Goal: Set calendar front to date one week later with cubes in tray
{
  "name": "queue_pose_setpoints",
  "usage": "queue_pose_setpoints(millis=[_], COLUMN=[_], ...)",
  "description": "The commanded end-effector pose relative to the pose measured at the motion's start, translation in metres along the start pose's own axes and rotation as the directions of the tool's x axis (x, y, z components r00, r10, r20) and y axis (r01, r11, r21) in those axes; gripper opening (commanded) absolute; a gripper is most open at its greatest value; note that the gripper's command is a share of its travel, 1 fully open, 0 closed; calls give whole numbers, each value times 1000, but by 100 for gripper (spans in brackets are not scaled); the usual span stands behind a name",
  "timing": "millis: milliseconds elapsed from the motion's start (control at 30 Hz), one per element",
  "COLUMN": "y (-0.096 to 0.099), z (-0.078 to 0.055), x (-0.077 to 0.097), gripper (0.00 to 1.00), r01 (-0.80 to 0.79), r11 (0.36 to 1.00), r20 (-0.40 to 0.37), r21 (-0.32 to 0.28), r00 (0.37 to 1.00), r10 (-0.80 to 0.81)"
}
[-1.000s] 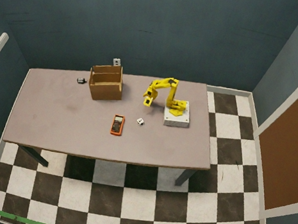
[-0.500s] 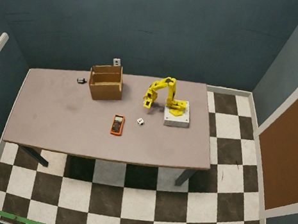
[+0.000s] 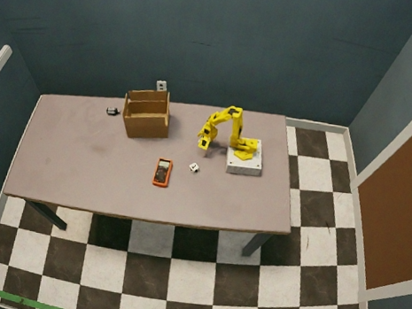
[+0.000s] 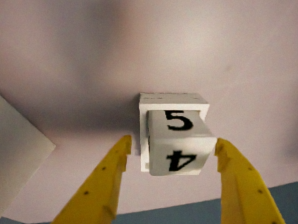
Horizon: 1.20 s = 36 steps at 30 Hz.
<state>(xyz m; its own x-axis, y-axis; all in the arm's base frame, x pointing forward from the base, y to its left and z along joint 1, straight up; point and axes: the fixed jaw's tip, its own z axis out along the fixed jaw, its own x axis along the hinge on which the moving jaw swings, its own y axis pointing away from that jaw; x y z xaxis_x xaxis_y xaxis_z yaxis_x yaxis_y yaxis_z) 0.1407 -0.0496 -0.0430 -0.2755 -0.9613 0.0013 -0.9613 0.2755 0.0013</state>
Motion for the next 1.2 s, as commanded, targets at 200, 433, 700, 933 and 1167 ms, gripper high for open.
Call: queue_pose_setpoints(millis=[200,433,700,933,1167], y=[5,4,0,-2,-3], z=[4,4,4,4,4], x=[0,0,0,0,0], gripper=[34,32,27,24,22], r01=[-16,-16,-16,-16,-16], r11=[1000,1000,1000,1000,1000], r20=[2,2,2,2,2], r21=[-26,-26,-26,-26,-26], r00=[1000,1000,1000,1000,1000], r10=[16,16,16,16,16])
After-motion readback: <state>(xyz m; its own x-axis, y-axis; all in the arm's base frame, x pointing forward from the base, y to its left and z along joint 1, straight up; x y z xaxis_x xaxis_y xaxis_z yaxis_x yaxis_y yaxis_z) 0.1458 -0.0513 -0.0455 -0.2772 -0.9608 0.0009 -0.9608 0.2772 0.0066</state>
